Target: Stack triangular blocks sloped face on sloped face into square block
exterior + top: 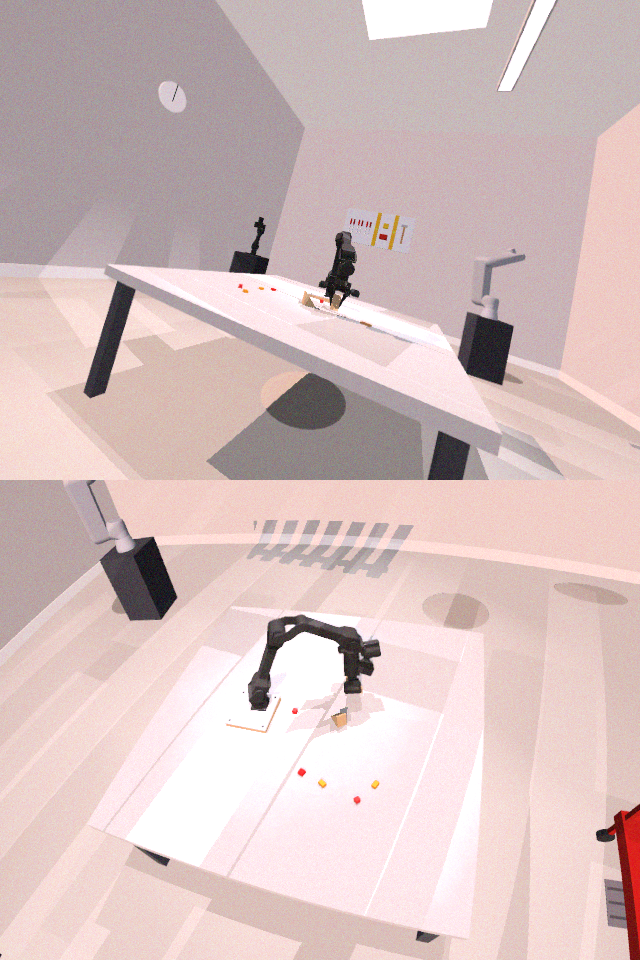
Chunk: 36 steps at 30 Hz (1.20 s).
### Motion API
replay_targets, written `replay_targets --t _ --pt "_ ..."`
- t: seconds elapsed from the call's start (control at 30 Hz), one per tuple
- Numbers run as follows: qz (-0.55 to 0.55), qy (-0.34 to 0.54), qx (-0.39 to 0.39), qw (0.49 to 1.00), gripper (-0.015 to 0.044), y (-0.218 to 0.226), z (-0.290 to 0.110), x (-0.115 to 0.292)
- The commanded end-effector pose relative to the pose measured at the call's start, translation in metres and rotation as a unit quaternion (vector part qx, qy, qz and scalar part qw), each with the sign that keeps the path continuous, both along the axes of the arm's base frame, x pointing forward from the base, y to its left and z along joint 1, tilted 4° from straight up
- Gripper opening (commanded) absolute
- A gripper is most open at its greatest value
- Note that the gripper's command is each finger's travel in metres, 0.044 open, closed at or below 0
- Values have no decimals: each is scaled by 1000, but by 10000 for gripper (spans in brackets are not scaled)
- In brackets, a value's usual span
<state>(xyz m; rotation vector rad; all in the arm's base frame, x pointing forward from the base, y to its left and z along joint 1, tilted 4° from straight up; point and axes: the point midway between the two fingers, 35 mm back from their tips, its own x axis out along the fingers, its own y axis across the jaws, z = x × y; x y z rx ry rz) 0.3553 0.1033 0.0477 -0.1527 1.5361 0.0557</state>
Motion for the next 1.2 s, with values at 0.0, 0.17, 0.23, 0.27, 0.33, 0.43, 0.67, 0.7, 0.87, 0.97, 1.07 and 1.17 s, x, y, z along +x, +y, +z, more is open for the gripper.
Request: replay_targets --t 0.0,0.17,0.23,0.27,0.33,0.43,0.67,0.7,0.87,0.97,1.07,1.17 --pt "49 2 -3 999 0 0 0 0" --pt "114 5 -5 993 0 0 0 0" --pt "140 7 -6 990 0 0 0 0" --pt "153 8 -6 988 0 0 0 0" --pt "178 9 -7 984 0 1 0 0" --pt "217 11 -8 976 0 1 0 0" --pt "305 16 -11 952 0 1 0 -1" --pt "318 16 -11 948 0 1 0 -1" --pt "379 20 -13 925 0 1 0 -1" --pt "415 22 -15 909 0 1 0 -1" --pt "450 24 -16 893 0 2 0 -1" --pt "485 26 -17 874 0 2 0 -2"
